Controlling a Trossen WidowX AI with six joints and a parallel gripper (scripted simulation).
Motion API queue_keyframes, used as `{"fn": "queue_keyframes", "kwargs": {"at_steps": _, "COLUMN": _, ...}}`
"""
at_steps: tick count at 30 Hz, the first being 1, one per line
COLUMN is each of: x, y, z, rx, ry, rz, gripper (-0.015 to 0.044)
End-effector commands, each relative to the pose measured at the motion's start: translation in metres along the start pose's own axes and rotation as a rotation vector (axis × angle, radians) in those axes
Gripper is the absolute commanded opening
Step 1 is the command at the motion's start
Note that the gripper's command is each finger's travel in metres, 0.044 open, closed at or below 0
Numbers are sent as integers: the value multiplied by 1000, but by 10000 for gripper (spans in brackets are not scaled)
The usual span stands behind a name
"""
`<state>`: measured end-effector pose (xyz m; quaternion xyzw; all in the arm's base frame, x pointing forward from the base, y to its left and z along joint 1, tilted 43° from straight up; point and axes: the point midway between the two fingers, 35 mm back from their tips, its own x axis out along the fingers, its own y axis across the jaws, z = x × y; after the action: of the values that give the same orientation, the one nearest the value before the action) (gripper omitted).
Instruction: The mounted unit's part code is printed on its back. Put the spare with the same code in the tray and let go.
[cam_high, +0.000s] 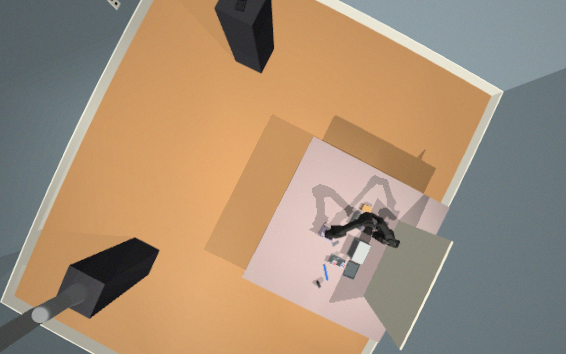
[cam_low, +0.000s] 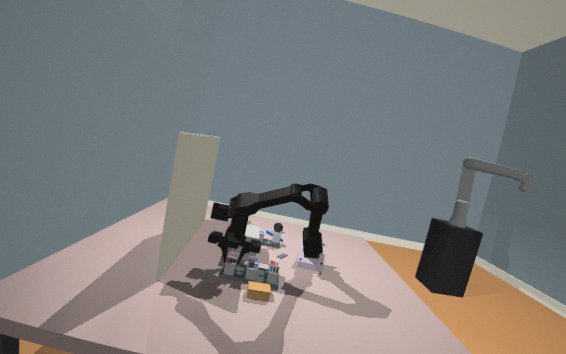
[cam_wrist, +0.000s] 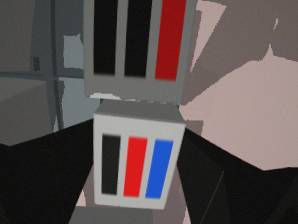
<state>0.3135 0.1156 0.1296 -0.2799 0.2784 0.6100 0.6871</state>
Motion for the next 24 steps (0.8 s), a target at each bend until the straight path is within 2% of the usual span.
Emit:
{"fn": "queue_keyframes", "kwargs": {"at_steps": 1, "x": 0, "y": 0, "z": 0, "rx": 0, "ry": 0, "rz": 0, "gripper": 155}}
{"fn": "queue_keyframes", "kwargs": {"at_steps": 7, "x": 0, "y": 0, "z": 0, "rx": 0, "ry": 0, "rz": 0, "gripper": 115}}
{"fn": "queue_keyframes", "kwargs": {"at_steps": 11, "x": 0, "y": 0, "z": 0, "rx": 0, "ry": 0, "rz": 0, "gripper": 10}}
{"fn": "queue_keyframes", "kwargs": {"at_steps": 12, "x": 0, "y": 0, "z": 0, "rx": 0, "ry": 0, "rz": 0, "gripper": 0}}
{"fn": "queue_keyframes", "kwargs": {"at_steps": 20, "x": -1, "y": 0, "z": 0, "rx": 0, "ry": 0, "rz": 0, "gripper": 0}}
{"fn": "queue_keyframes", "kwargs": {"at_steps": 24, "x": -19, "y": -2, "z": -1, "rx": 1, "ry": 5, "rz": 0, "gripper": 0}}
